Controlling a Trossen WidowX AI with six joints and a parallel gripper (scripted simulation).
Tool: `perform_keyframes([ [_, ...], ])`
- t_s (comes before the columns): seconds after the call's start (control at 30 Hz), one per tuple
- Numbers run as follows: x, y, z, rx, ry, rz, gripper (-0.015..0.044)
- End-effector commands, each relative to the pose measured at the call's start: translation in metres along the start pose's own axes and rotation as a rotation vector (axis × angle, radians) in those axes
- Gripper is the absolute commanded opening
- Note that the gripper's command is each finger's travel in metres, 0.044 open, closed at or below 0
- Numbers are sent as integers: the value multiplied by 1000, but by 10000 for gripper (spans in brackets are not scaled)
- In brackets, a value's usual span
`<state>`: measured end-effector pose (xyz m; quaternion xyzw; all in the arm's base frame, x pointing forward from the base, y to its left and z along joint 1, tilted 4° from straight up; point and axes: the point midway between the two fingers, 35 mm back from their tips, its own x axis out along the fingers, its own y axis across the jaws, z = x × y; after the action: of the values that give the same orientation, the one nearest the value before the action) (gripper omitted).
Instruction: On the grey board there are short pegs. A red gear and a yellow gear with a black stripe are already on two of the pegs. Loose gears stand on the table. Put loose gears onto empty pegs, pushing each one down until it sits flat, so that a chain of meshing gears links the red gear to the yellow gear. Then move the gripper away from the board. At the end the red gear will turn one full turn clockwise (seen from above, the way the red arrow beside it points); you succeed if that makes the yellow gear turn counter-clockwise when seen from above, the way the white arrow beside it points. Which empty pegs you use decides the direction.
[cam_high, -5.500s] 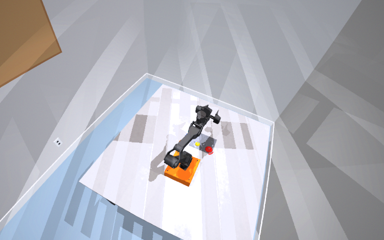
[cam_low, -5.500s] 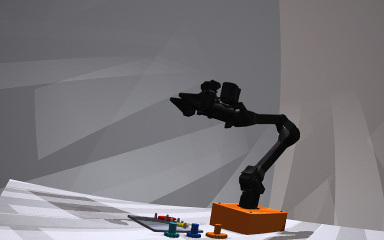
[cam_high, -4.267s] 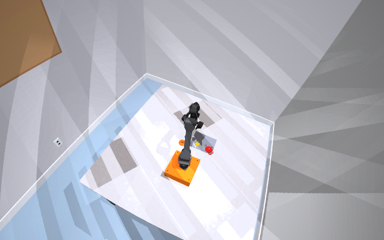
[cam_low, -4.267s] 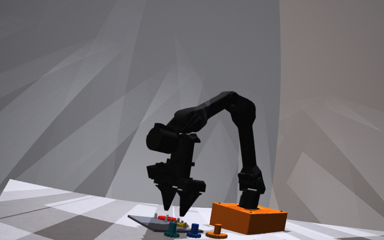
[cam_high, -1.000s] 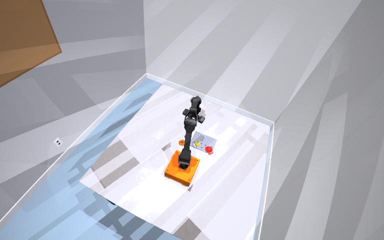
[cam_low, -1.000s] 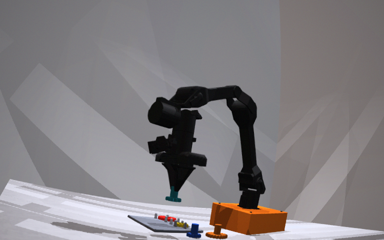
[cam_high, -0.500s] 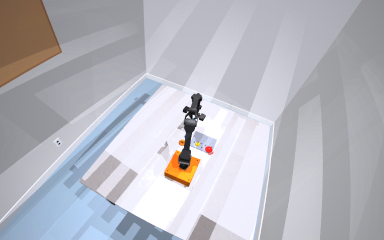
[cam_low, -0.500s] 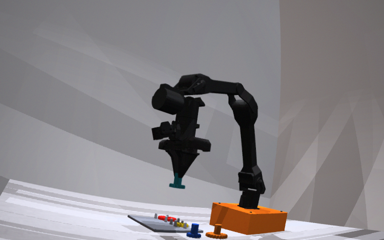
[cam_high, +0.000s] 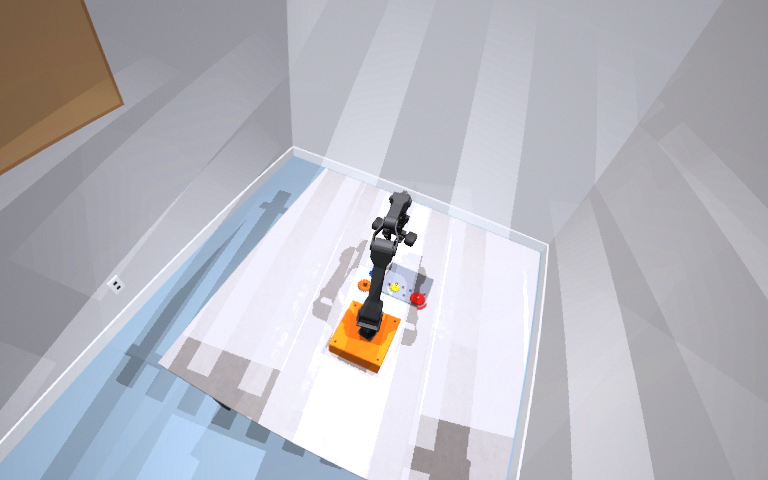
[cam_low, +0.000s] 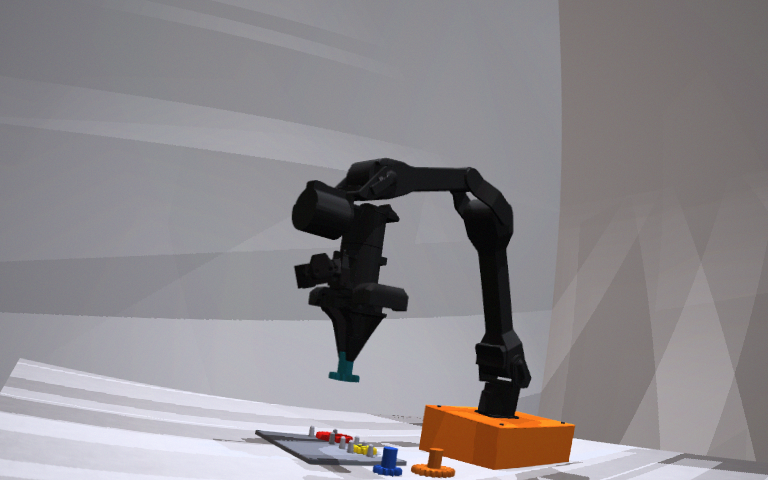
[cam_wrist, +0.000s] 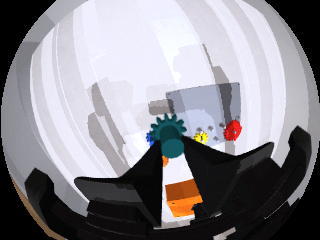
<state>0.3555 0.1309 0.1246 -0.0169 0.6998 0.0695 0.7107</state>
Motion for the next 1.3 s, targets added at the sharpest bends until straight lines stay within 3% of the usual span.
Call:
perform_keyframes([
  [0.0, 3, -9, -1, -6, -3, 4, 0],
  [1.27, 41, -95, -25, -6, -1, -5, 0],
])
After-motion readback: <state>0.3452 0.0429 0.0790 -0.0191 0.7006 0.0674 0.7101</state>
